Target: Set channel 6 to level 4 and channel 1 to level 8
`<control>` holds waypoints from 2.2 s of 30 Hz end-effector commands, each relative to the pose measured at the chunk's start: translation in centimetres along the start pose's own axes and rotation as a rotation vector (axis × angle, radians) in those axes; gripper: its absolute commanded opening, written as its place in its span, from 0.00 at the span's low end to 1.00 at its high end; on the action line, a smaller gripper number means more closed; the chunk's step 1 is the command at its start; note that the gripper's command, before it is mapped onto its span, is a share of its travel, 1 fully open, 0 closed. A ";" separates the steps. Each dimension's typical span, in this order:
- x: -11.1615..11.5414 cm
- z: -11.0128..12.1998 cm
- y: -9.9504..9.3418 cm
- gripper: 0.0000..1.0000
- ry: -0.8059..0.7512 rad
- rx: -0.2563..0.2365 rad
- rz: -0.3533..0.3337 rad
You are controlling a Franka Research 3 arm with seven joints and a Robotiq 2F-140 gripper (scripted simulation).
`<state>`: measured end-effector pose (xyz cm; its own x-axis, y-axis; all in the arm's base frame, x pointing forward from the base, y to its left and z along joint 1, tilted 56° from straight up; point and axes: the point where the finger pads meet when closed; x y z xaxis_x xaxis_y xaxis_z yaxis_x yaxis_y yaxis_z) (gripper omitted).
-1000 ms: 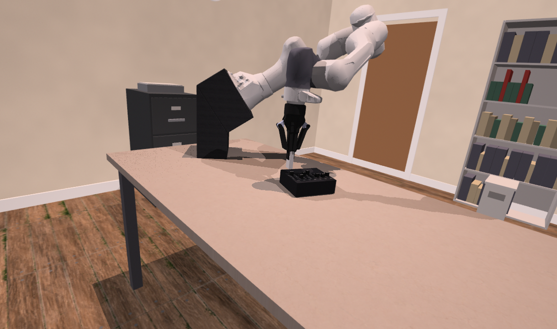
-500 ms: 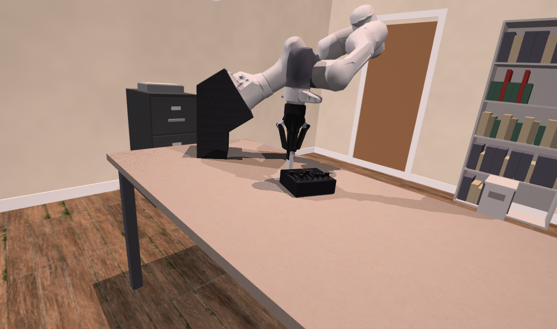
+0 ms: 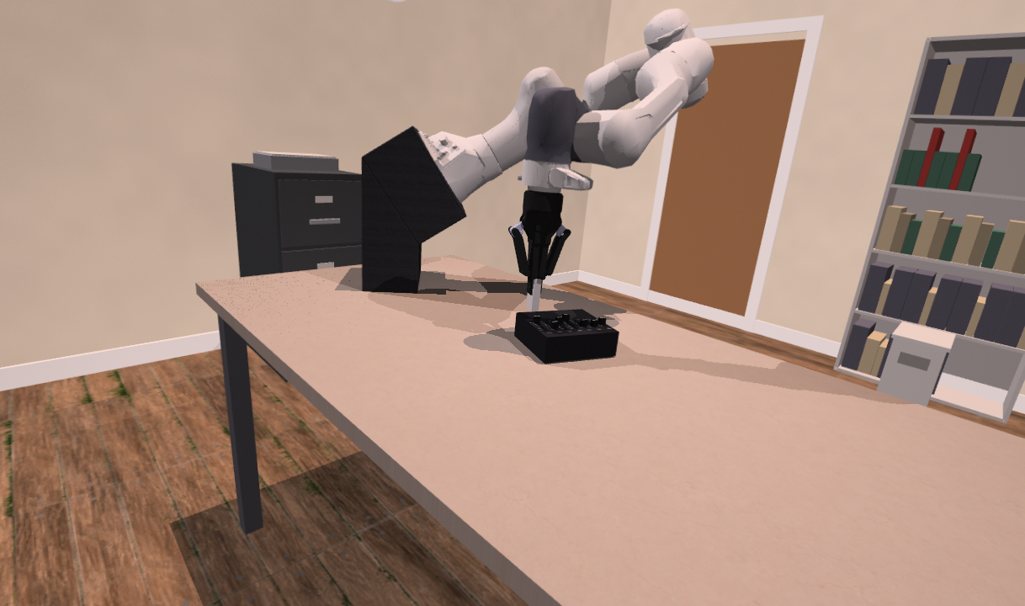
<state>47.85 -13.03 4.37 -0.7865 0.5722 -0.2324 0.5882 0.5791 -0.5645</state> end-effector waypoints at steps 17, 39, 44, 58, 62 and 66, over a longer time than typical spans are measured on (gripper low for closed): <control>0.1 -0.2 1.2 0.00 -0.004 -0.003 -0.001; 0.1 -0.2 1.3 0.00 -0.004 -0.003 -0.001; 0.0 -0.1 1.3 0.00 -0.004 -0.003 -0.001; -0.6 -0.1 1.3 0.00 -0.004 -0.003 -0.001; -0.8 -0.1 1.3 0.00 -0.004 -0.003 -0.001; -1.1 -0.1 1.3 0.00 -0.004 -0.003 -0.001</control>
<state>49.26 -12.77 3.93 -0.7873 0.5679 -0.2400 0.5898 0.5801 -0.5618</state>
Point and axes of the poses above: the point where the finger pads meet when closed, its own y axis out along the fingers, its own z axis across the jaws, x = y × z, and after that the axes turned 2 degrees about -y, right-handed
